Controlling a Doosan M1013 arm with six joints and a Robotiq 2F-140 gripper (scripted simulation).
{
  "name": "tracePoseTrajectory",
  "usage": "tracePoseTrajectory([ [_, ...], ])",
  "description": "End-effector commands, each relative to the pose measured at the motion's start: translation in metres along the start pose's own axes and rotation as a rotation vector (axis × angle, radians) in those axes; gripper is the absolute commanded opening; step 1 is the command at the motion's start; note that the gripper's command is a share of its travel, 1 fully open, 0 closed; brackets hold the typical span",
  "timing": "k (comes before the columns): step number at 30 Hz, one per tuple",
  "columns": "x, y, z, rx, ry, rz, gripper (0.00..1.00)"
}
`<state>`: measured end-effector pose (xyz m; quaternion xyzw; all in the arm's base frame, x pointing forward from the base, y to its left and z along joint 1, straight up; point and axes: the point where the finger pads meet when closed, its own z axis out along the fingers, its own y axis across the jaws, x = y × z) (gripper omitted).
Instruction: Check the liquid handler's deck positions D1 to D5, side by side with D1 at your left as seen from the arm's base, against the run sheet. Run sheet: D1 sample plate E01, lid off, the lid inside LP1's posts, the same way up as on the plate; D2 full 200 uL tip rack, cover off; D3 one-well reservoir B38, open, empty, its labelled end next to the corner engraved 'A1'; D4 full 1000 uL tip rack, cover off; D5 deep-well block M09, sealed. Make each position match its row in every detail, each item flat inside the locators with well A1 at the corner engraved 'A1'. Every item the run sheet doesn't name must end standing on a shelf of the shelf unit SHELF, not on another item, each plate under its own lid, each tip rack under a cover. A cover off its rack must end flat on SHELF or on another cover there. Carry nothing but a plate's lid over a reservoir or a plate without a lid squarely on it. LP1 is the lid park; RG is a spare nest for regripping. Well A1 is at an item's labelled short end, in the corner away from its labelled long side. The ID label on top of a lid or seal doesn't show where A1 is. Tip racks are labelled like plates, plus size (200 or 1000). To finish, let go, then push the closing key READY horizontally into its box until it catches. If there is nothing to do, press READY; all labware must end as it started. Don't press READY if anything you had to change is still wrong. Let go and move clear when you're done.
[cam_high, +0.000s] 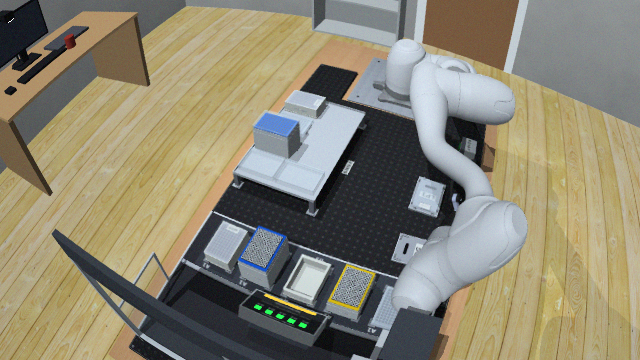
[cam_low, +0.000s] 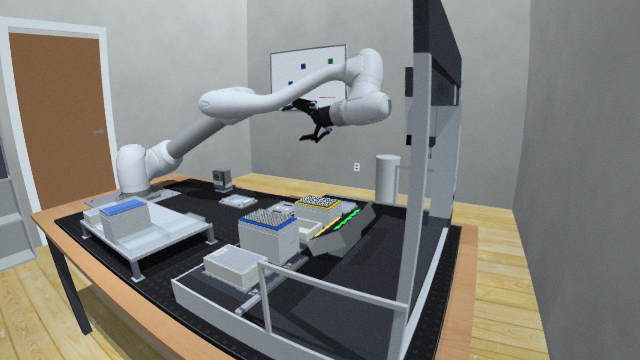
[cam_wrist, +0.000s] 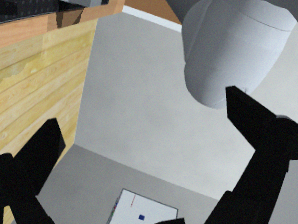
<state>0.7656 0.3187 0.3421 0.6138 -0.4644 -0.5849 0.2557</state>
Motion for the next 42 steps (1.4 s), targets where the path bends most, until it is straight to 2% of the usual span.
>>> tracePoseTrajectory([
  [1, -0.001, 0.001, 0.000, 0.002, 0.001, -0.001, 1.00],
  [2, -0.001, 0.001, 0.000, 0.002, 0.001, -0.001, 1.00],
  [3, 0.004, 0.003, -0.002, 0.008, 0.016, -0.013, 0.79],
  [17, 0.065, 0.026, -0.027, 0.104, 0.224, -0.174, 0.79],
  [19, 0.065, 0.026, -0.027, 0.104, 0.224, -0.174, 0.79],
  [34, 0.130, 0.051, -0.054, 0.206, 0.447, -0.346, 0.79],
  [36, 0.130, 0.051, -0.054, 0.206, 0.447, -0.346, 0.79],
  [42, 0.156, 0.061, -0.065, 0.247, 0.537, -0.415, 0.79],
])
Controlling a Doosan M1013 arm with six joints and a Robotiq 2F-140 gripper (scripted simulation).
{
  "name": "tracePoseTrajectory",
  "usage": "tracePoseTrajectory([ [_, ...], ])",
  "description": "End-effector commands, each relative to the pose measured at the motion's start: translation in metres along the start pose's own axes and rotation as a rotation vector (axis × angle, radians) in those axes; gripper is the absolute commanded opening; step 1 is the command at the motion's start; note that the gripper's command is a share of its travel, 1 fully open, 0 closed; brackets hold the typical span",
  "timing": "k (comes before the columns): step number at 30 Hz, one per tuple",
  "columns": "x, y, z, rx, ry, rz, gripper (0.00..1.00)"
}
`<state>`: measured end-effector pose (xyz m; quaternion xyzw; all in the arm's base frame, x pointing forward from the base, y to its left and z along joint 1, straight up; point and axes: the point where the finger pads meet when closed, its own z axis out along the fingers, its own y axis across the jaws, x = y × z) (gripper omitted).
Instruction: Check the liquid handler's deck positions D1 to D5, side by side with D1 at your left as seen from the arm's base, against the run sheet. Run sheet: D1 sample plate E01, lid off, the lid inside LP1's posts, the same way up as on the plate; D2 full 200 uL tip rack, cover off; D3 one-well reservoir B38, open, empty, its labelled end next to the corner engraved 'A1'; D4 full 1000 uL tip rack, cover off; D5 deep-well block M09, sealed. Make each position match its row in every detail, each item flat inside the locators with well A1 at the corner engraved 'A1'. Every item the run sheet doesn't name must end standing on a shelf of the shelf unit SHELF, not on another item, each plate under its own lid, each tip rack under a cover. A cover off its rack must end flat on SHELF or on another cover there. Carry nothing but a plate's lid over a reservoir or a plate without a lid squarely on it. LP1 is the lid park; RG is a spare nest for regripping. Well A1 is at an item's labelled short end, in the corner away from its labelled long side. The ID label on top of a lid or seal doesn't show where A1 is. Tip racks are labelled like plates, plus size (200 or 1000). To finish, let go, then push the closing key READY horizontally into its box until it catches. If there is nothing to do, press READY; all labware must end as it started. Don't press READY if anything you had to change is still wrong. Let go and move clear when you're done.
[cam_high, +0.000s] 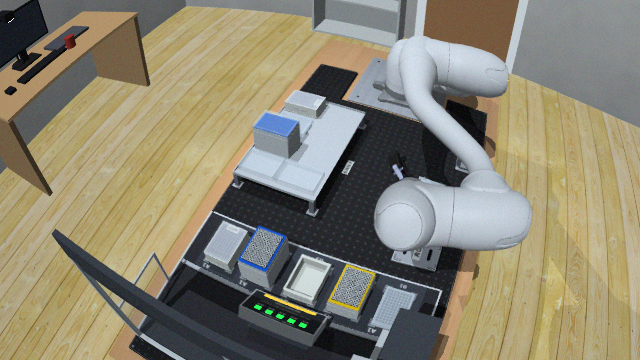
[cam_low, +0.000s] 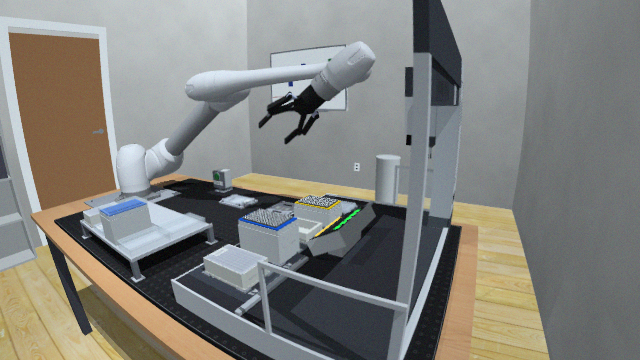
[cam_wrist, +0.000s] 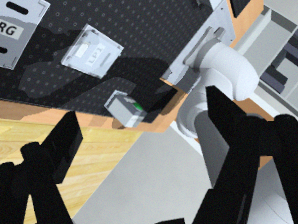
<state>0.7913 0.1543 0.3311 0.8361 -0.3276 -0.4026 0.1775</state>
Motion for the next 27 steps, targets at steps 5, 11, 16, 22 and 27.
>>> tracePoseTrajectory([
  [5, 0.029, 0.024, -0.002, 0.057, 0.122, -0.092, 0.79],
  [11, 0.045, 0.036, -0.003, 0.084, 0.181, -0.138, 0.79],
  [16, 0.065, 0.052, -0.004, 0.118, 0.256, -0.196, 0.79],
  [22, 0.089, 0.070, -0.006, 0.159, 0.345, -0.264, 0.79],
  [27, 0.104, 0.082, -0.007, 0.186, 0.405, -0.310, 0.79],
])
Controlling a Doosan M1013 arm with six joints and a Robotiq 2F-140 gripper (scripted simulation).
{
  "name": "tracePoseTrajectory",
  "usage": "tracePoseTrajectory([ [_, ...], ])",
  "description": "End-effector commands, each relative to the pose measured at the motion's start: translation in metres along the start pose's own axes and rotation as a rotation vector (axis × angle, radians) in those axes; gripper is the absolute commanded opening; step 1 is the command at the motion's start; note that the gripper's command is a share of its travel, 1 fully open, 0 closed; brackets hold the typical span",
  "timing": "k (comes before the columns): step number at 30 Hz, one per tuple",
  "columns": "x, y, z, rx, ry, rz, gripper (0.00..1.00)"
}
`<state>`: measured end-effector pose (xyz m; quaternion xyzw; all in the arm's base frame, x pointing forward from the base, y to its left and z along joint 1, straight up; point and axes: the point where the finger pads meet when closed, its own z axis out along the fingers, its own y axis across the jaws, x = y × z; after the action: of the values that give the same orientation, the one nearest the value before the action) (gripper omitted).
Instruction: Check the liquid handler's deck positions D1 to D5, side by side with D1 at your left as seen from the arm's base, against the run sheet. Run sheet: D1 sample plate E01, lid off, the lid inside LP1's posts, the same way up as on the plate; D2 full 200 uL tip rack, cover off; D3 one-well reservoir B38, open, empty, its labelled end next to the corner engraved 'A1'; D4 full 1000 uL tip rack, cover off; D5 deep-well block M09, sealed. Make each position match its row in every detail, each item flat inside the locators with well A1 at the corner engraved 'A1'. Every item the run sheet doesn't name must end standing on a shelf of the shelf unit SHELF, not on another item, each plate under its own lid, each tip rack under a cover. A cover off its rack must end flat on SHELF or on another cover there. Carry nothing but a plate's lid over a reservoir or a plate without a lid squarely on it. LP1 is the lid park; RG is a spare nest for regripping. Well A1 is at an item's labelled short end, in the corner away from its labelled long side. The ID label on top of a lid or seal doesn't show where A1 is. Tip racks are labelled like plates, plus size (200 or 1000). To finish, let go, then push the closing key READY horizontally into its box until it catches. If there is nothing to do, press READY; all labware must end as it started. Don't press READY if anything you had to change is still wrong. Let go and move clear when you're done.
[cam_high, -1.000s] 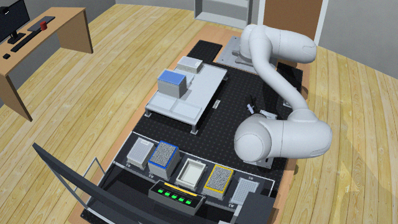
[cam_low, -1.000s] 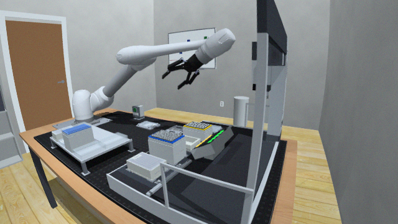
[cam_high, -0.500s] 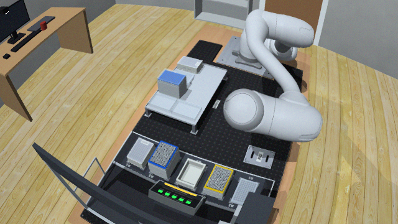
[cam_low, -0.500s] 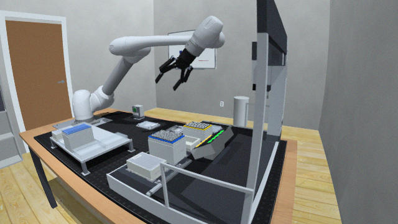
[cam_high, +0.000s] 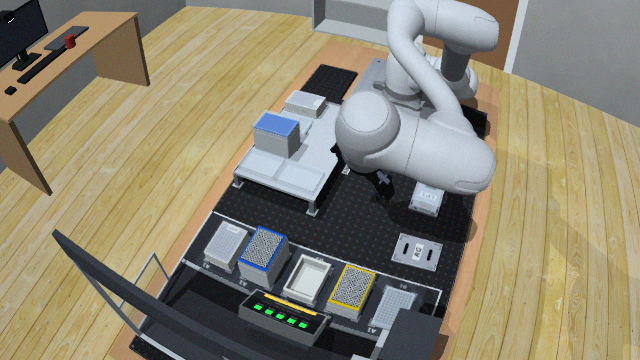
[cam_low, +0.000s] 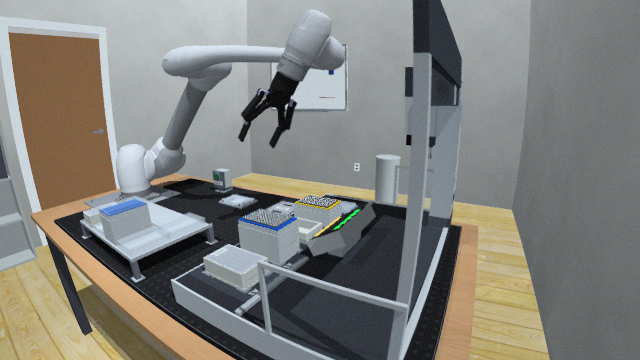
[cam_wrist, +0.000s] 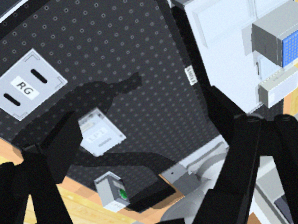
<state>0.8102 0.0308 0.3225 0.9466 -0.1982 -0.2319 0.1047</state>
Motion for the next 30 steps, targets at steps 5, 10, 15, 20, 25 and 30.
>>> tracePoseTrajectory([
  [5, 0.016, 0.023, 0.002, 0.042, 0.088, -0.066, 0.79],
  [10, 0.030, 0.043, 0.004, 0.076, 0.163, -0.123, 0.79],
  [15, 0.038, 0.055, 0.005, 0.110, 0.237, -0.181, 0.79],
  [20, 0.038, 0.055, 0.005, 0.131, 0.282, -0.215, 0.79],
  [25, 0.038, 0.055, 0.005, 0.164, 0.356, -0.273, 0.79],
  [30, 0.038, 0.055, 0.005, 0.198, 0.431, -0.330, 0.79],
])
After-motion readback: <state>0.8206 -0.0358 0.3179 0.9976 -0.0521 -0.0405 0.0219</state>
